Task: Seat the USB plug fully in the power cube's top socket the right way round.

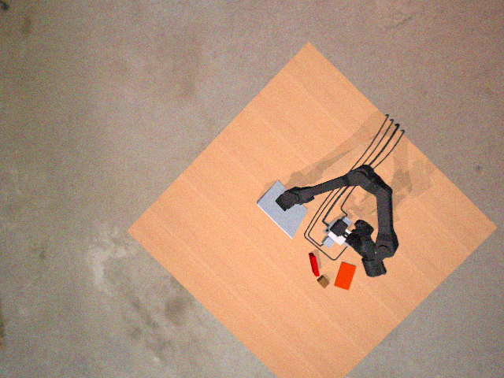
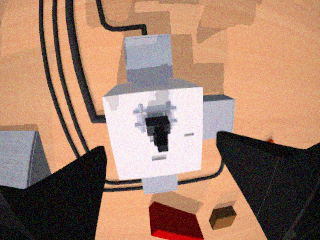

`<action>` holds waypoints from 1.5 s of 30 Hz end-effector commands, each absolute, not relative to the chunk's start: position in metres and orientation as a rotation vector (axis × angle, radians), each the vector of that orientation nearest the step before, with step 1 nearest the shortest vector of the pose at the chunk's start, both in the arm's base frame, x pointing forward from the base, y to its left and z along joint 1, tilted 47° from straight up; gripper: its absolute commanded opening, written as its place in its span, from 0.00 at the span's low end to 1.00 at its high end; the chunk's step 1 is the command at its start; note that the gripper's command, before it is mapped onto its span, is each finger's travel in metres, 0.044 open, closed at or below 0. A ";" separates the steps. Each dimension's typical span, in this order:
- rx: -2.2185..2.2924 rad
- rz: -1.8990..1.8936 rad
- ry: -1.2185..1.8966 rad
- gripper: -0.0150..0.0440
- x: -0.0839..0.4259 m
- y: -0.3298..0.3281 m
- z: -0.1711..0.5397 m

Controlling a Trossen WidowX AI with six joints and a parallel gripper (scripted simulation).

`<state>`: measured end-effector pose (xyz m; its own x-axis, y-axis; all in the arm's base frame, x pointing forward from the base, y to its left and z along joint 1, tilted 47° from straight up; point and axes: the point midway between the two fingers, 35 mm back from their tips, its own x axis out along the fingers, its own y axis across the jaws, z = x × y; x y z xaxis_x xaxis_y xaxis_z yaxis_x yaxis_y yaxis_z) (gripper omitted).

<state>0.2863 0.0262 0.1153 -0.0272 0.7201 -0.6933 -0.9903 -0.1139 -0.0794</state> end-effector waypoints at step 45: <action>-0.698 1.562 0.509 0.25 0.287 0.019 0.122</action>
